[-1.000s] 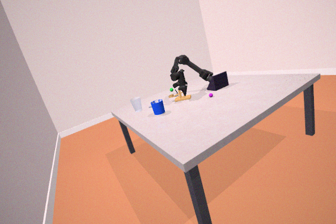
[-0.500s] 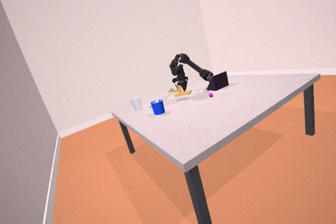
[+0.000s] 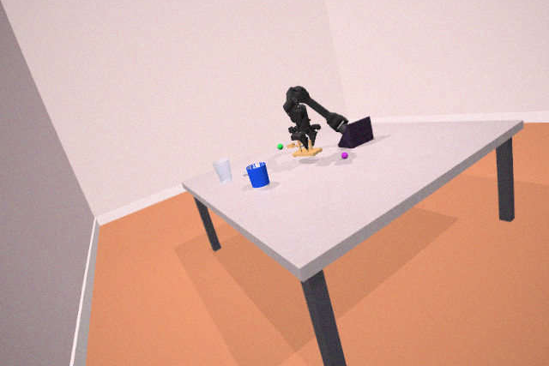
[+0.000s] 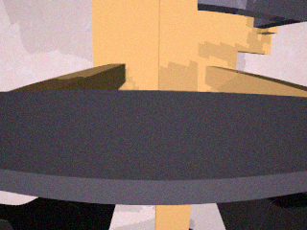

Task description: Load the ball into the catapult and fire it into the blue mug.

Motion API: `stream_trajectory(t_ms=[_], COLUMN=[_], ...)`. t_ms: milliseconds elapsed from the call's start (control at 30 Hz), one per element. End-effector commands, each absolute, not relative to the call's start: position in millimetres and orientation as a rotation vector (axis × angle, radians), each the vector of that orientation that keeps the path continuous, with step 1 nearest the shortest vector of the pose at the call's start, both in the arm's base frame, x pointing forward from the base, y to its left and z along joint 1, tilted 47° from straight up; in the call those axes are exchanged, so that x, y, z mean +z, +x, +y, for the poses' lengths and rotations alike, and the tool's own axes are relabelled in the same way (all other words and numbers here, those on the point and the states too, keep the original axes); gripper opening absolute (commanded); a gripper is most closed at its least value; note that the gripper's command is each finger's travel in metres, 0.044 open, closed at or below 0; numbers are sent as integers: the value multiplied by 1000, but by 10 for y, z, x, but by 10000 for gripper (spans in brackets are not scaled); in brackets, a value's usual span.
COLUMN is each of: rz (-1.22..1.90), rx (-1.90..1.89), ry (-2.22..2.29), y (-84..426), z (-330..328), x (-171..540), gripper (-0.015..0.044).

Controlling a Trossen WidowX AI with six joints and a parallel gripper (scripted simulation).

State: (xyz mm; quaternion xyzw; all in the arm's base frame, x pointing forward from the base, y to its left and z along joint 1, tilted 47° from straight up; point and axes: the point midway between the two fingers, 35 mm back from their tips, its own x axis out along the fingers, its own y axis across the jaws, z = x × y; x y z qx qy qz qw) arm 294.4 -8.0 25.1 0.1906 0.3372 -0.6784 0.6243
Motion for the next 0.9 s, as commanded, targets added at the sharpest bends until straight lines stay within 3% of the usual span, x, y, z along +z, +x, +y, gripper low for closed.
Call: stream_trajectory(t_ms=[0,867], rz=[670,604], rx=[-1595,-1628], ry=[541,602], y=[3002,3059], z=[72,-18], x=[150,-96], gripper=[0,0])
